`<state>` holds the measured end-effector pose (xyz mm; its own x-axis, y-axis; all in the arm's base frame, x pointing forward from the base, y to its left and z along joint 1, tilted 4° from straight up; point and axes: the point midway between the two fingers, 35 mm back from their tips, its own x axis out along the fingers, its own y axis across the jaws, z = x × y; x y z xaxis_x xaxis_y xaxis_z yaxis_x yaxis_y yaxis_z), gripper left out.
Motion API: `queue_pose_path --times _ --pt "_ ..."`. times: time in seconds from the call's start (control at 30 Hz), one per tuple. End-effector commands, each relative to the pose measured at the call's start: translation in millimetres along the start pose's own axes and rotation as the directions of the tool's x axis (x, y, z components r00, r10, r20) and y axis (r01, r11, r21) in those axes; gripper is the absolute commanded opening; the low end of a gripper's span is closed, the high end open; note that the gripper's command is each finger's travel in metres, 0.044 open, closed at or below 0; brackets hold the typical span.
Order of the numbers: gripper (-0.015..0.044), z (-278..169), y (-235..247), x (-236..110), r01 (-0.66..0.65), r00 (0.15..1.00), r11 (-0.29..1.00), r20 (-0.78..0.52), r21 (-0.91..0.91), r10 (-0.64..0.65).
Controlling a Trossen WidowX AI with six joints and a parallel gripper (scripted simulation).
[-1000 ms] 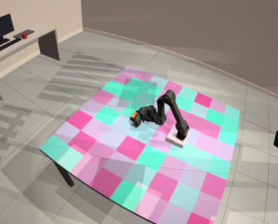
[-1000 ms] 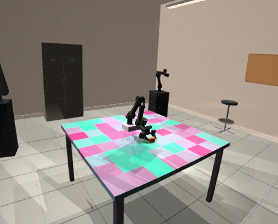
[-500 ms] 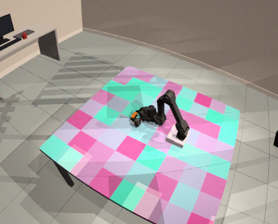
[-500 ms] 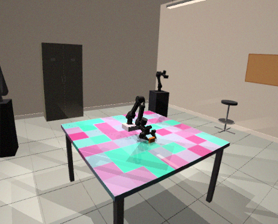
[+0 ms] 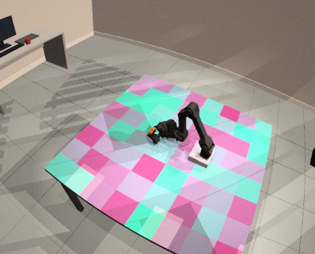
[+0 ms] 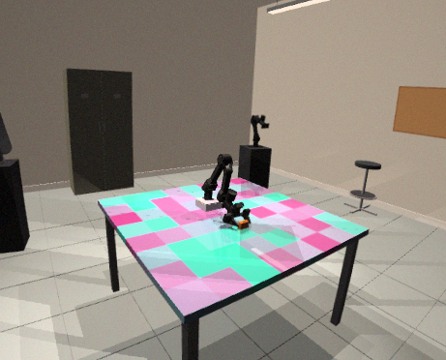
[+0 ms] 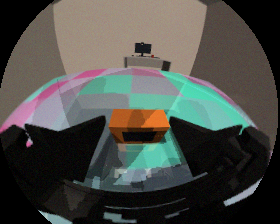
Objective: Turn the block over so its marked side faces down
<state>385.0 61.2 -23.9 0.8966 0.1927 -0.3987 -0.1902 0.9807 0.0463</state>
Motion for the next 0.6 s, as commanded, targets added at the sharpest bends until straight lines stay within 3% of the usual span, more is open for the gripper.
queue_pose_path --times 0.0,0.2,0.57 --pt "0.044 7 -1 8 -0.002 0.998 1.0 -0.058 -0.002 0.001" --pt "0.044 25 -3 9 -0.003 0.963 1.0 -0.269 -0.008 0.0" --pt "0.044 63 0 -42 -0.007 0.85 1.0 -0.527 -0.002 0.005"
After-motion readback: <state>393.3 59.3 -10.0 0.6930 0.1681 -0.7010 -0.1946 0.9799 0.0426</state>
